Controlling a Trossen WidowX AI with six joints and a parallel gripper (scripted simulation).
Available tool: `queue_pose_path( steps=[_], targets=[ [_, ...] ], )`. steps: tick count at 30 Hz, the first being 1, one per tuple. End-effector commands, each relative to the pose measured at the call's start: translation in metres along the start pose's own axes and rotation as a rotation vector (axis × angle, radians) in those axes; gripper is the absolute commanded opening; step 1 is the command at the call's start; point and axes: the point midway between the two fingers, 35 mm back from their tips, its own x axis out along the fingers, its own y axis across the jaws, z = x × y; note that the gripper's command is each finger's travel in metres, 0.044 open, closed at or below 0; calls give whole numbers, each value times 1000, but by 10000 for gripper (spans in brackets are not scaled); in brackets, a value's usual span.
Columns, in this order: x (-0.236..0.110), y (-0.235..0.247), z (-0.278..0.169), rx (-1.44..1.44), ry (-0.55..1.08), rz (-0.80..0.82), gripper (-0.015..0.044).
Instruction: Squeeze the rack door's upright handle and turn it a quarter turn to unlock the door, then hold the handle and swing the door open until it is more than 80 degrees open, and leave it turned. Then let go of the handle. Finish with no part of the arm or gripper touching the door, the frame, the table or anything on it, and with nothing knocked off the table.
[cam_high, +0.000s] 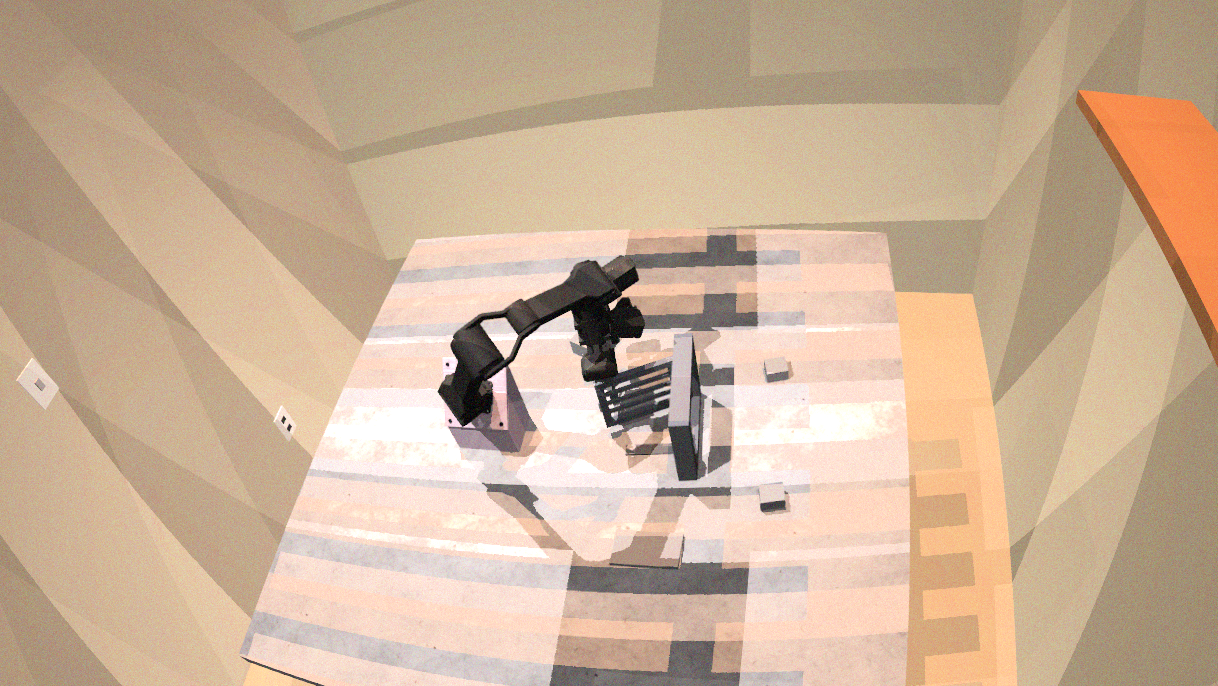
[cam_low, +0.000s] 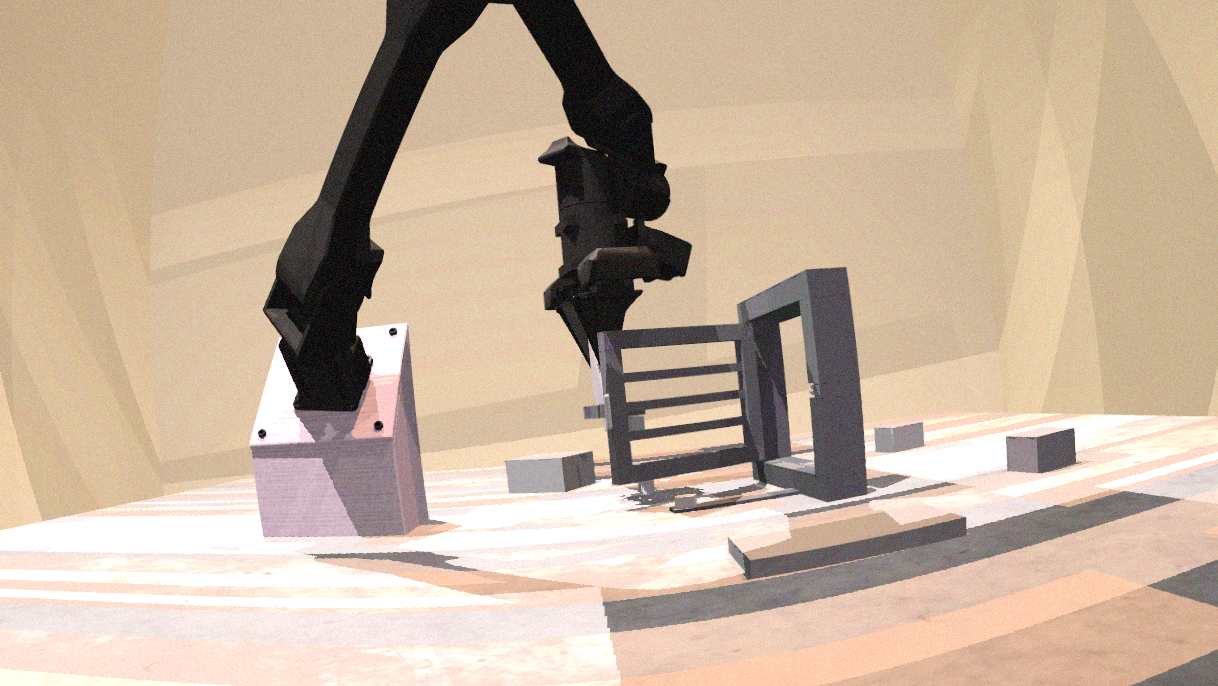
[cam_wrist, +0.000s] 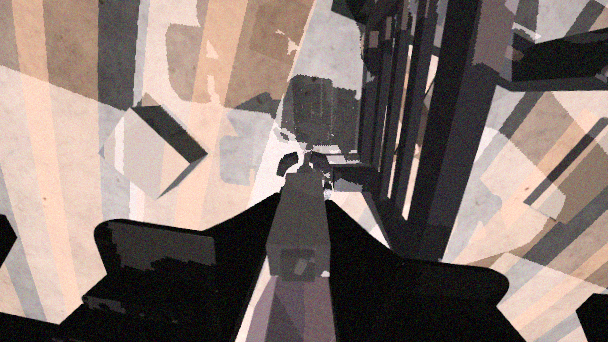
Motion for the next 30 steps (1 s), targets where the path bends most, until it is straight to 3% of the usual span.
queue_pose_path(
  steps=[1, 18, 30],
  targets=[
    [1, 9, 3, 75, 2, 0, 20],
    [0, 44, 18, 359, 1, 2, 20],
    [0, 45, 19, 371, 1, 2, 20]
  ],
)
